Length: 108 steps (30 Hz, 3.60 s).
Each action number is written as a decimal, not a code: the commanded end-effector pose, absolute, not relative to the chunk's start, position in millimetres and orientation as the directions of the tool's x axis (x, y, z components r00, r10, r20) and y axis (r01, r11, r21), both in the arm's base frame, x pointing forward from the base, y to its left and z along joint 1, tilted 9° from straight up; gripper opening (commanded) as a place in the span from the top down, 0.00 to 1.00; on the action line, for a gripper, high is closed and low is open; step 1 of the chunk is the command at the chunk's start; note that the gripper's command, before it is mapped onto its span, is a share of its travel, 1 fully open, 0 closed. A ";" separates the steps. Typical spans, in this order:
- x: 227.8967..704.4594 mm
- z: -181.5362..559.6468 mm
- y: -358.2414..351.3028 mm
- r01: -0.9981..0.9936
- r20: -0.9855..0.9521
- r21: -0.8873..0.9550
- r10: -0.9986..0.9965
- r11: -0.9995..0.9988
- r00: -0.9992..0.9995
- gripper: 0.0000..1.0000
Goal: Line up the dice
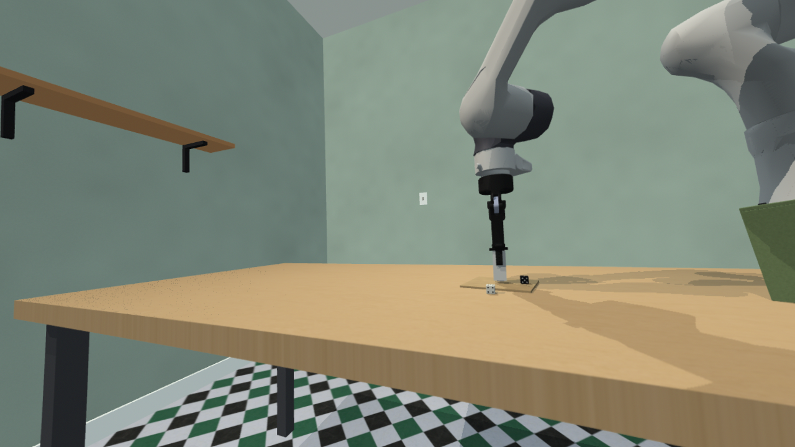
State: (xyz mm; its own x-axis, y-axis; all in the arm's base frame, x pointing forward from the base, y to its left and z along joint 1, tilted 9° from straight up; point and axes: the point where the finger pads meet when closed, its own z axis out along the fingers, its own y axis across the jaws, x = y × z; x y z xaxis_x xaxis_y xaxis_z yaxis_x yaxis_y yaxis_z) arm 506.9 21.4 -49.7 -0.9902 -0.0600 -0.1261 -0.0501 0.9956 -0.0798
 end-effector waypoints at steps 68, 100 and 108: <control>508.4 -53.7 20.2 -0.053 -0.128 -0.082 -0.063 0.995 -0.990 0.93; 508.4 -53.7 20.2 -0.053 -0.128 -0.082 -0.063 0.995 -0.990 0.81; 508.4 -53.5 20.2 -0.053 -0.128 -0.082 -0.063 0.995 -0.990 0.81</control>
